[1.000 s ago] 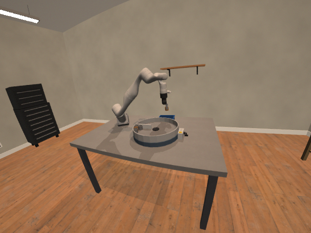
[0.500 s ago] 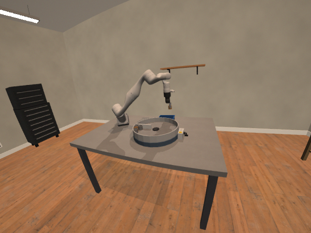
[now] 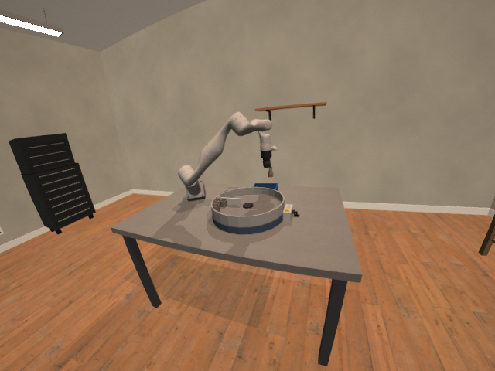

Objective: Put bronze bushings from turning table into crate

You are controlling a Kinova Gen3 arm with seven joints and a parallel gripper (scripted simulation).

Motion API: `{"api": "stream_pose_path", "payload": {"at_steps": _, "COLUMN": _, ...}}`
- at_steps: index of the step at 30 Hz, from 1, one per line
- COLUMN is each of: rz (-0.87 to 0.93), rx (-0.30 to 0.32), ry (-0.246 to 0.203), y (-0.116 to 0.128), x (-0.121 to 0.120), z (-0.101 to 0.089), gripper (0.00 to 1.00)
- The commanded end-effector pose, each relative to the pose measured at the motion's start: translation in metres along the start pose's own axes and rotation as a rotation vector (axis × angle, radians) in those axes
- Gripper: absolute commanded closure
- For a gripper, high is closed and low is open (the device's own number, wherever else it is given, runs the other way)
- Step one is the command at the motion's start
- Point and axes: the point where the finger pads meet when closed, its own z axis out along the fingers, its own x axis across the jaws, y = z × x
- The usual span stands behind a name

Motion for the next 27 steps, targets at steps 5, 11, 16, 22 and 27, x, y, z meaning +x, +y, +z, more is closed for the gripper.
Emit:
{"api": "stream_pose_path", "payload": {"at_steps": 5, "rz": 0.0, "rx": -0.001, "ry": 0.0, "y": 0.0, "x": 0.0, "z": 0.001, "gripper": 1.0}}
{"api": "stream_pose_path", "payload": {"at_steps": 11, "rz": -0.002, "rx": -0.002, "ry": 0.001, "y": 0.001, "x": 0.0, "z": 0.015, "gripper": 1.0}}
{"api": "stream_pose_path", "payload": {"at_steps": 16, "rz": -0.003, "rx": -0.002, "ry": 0.002, "y": 0.001, "x": -0.001, "z": 0.024, "gripper": 1.0}}
{"api": "stream_pose_path", "payload": {"at_steps": 22, "rz": -0.003, "rx": -0.002, "ry": 0.002, "y": 0.001, "x": -0.001, "z": 0.024, "gripper": 1.0}}
{"api": "stream_pose_path", "payload": {"at_steps": 27, "rz": -0.004, "rx": -0.002, "ry": 0.002, "y": 0.001, "x": -0.001, "z": 0.034, "gripper": 1.0}}
